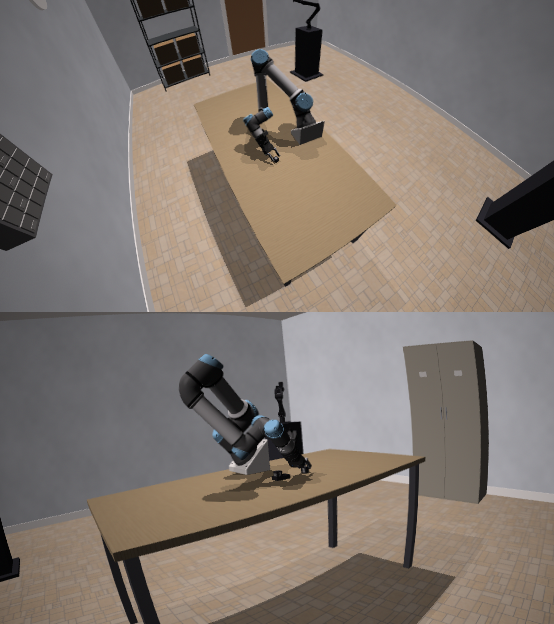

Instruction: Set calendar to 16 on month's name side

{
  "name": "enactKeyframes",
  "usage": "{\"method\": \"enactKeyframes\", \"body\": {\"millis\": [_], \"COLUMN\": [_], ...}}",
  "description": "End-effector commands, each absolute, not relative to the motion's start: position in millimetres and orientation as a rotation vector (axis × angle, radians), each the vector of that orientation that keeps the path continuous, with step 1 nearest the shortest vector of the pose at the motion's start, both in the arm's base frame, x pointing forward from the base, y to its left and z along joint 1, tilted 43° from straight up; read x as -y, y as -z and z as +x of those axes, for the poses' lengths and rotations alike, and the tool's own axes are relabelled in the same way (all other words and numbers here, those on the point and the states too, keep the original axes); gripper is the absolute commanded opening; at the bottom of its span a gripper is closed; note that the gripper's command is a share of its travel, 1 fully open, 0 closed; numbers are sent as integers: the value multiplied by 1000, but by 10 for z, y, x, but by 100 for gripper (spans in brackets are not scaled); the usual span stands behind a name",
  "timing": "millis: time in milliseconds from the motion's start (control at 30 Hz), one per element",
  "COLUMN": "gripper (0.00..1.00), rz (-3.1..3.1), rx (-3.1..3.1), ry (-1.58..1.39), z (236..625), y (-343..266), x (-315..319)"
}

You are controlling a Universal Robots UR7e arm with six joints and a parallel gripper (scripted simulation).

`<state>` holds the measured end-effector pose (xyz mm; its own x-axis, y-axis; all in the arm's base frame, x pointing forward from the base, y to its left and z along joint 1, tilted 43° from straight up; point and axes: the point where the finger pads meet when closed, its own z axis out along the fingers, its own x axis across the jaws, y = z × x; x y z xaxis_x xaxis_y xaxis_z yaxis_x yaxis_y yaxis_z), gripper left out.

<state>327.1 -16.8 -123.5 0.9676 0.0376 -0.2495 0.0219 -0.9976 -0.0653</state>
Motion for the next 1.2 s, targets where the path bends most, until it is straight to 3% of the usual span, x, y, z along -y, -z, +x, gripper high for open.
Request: {"method": "enactKeyframes", "body": {"millis": [0, 1167], "gripper": [100, 100], "rz": [-3055, -3202], "rx": [47, 83], "ry": [-387, -417], "z": [3302, 3344], "y": [1105, 860], "x": [52, -204]}}
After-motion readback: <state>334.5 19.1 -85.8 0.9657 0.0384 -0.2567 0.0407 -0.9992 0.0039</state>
